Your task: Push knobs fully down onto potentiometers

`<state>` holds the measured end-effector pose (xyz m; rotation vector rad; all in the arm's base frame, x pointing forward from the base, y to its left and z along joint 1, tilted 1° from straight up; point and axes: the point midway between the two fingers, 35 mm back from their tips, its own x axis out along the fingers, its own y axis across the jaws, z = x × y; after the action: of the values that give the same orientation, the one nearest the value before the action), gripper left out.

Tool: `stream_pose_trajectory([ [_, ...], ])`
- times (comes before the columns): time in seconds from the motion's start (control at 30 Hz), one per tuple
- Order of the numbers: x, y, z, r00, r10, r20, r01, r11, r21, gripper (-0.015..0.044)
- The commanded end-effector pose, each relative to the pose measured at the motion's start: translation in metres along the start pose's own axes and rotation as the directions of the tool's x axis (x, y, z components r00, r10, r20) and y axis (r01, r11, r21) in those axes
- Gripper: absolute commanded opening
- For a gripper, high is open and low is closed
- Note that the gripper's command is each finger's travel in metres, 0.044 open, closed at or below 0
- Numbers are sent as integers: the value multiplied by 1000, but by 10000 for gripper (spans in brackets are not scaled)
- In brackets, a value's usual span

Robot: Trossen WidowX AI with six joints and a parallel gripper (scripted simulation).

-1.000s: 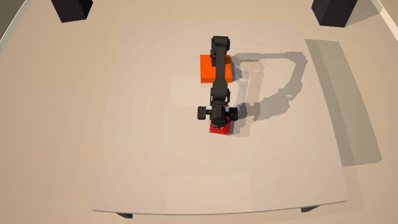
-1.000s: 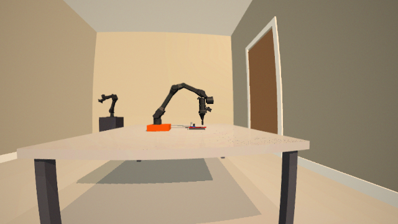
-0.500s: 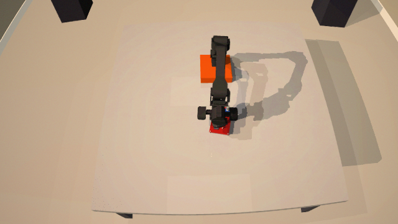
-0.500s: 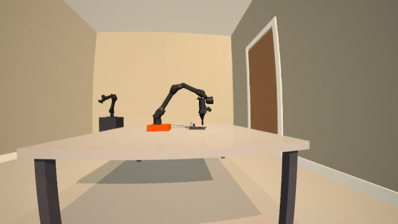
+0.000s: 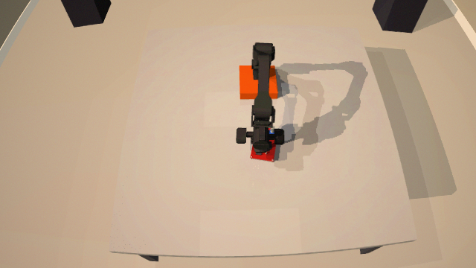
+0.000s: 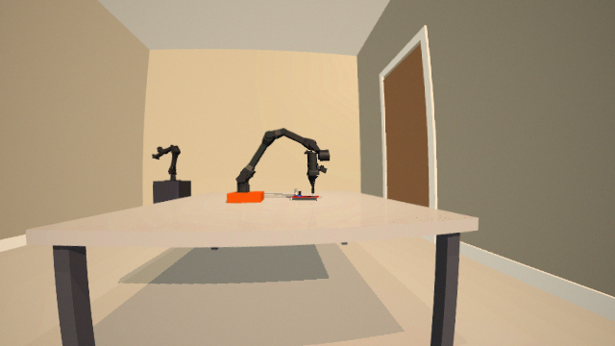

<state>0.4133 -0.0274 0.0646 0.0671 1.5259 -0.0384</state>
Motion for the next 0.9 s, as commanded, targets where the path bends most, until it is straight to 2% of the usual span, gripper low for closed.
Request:
stream_pose_trajectory([
  [0.0,12,0,1,1000,-3,-11,3,1000,-5,0],
  [0.87,15,0,1,1000,-3,-11,3,1000,-5,0],
])
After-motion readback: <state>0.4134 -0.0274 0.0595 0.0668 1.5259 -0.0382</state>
